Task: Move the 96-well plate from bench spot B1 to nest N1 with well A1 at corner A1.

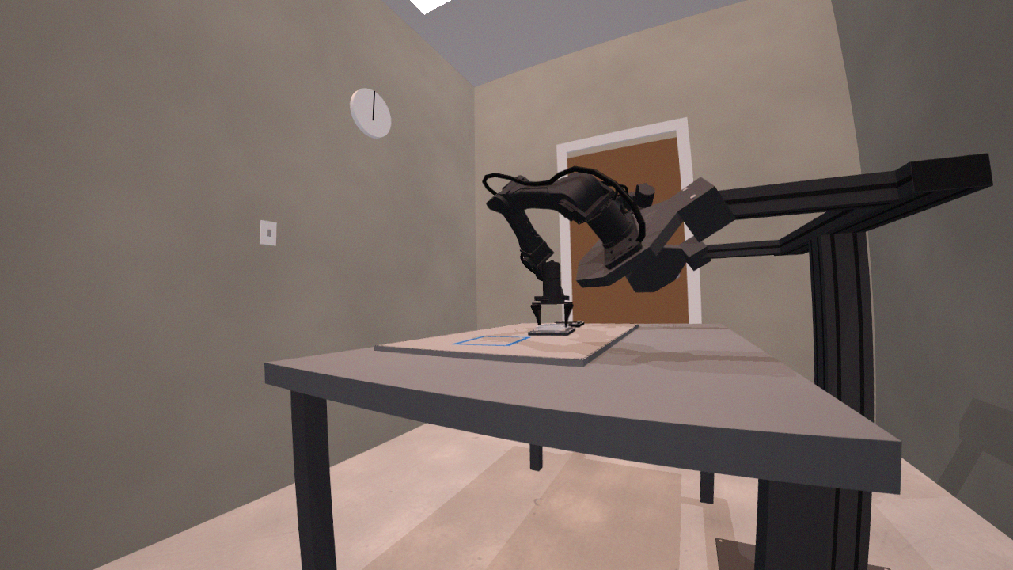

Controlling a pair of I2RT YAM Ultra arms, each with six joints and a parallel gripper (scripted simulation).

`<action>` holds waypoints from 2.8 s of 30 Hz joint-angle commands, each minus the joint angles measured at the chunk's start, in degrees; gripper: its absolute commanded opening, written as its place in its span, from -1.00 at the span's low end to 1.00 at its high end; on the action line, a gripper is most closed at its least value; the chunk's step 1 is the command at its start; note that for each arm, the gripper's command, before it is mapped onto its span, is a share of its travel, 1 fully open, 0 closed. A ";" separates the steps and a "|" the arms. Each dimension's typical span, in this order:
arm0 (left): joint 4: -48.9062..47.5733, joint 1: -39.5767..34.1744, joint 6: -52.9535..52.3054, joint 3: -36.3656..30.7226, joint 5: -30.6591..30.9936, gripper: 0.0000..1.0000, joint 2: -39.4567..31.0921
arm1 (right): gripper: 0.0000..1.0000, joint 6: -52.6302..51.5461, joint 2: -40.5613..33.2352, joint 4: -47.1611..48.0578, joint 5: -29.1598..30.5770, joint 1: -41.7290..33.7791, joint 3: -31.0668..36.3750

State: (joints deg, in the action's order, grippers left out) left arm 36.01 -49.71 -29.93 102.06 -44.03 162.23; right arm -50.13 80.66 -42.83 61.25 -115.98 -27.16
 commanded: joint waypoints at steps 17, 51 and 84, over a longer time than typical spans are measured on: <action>-1.38 -3.44 2.83 -0.97 1.03 1.00 -2.53 | 1.00 -0.41 1.18 -1.01 0.24 -0.39 -1.42; 17.90 -9.83 12.12 3.49 1.31 1.00 -9.38 | 1.00 1.70 2.02 1.54 -0.91 -0.14 -2.30; -33.05 13.47 -5.61 -66.14 2.65 1.00 -74.79 | 1.00 62.10 49.84 65.05 -18.80 54.10 -22.52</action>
State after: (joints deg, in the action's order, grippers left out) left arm 9.21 -38.06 -30.57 39.20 -44.66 93.47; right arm 6.74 128.86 15.86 44.62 -62.57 -47.90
